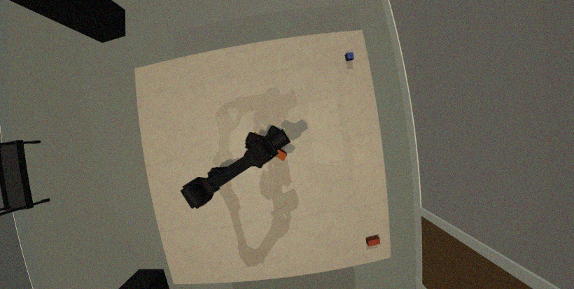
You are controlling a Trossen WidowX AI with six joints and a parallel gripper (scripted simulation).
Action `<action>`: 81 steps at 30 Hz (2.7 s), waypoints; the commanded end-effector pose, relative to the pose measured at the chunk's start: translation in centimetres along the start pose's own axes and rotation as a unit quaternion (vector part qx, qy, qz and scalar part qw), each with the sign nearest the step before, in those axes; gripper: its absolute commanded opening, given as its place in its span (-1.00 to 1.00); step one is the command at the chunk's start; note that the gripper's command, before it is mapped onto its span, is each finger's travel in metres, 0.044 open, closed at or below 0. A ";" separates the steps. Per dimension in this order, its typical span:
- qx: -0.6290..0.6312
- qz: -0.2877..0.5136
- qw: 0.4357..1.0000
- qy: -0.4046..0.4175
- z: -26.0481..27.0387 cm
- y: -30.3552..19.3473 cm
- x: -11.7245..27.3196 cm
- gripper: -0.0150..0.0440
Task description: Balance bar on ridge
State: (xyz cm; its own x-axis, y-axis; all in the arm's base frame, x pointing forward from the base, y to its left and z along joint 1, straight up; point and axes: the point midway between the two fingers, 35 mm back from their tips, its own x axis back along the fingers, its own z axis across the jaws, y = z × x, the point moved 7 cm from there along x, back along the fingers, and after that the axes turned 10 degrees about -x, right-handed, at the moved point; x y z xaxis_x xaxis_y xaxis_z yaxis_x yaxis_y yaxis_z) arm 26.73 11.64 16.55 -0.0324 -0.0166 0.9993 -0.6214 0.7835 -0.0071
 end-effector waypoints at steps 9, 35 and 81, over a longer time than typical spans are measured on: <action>0.002 0.000 1.000 0.003 0.1 0.0 -0.3 -0.49; 0.002 0.000 1.000 0.003 0.1 0.0 -0.5 -0.49; 0.002 0.000 1.000 0.003 0.2 0.1 -0.9 -0.49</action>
State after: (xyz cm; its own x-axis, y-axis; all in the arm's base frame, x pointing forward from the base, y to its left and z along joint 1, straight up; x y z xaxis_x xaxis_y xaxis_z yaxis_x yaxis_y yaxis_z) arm 26.71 11.71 16.11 -0.0396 -0.0177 0.9991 -0.6236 0.7817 -0.0108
